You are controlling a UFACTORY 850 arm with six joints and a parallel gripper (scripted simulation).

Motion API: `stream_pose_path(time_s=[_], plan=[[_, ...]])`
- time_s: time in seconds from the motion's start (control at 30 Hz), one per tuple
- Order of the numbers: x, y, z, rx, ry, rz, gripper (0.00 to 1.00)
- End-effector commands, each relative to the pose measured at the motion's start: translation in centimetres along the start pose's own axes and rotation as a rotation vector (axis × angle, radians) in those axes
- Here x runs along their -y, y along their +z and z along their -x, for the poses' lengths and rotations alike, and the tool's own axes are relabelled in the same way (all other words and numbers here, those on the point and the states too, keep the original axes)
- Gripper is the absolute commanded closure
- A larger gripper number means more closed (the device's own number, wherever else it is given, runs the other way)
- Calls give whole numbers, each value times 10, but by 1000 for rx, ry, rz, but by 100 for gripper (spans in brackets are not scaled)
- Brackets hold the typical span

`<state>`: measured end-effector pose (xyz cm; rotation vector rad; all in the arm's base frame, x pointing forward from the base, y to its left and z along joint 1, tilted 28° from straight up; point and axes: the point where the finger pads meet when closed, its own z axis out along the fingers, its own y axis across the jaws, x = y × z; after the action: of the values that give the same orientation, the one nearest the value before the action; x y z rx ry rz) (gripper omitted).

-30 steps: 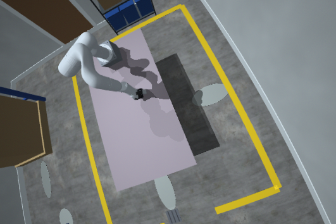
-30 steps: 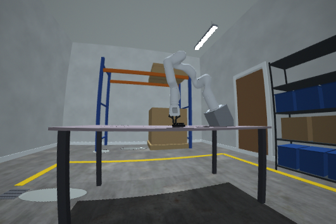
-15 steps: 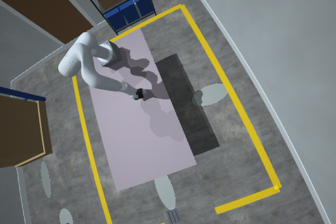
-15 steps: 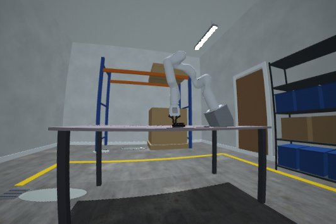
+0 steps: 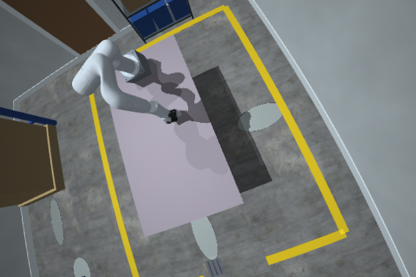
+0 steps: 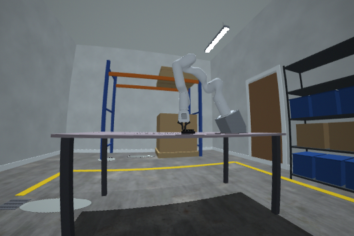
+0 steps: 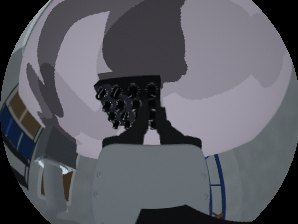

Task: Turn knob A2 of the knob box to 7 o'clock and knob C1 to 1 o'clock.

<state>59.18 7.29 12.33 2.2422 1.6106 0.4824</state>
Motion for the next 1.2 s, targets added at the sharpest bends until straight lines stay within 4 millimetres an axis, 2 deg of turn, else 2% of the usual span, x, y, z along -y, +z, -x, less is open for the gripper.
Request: stream_pose_path(time_s=[0.0, 0.7, 1.17], plan=[[-1, 0, 0, -1, 19, 1, 92], [-1, 0, 0, -1, 229, 1, 92], [-1, 0, 0, -1, 546, 1, 92]])
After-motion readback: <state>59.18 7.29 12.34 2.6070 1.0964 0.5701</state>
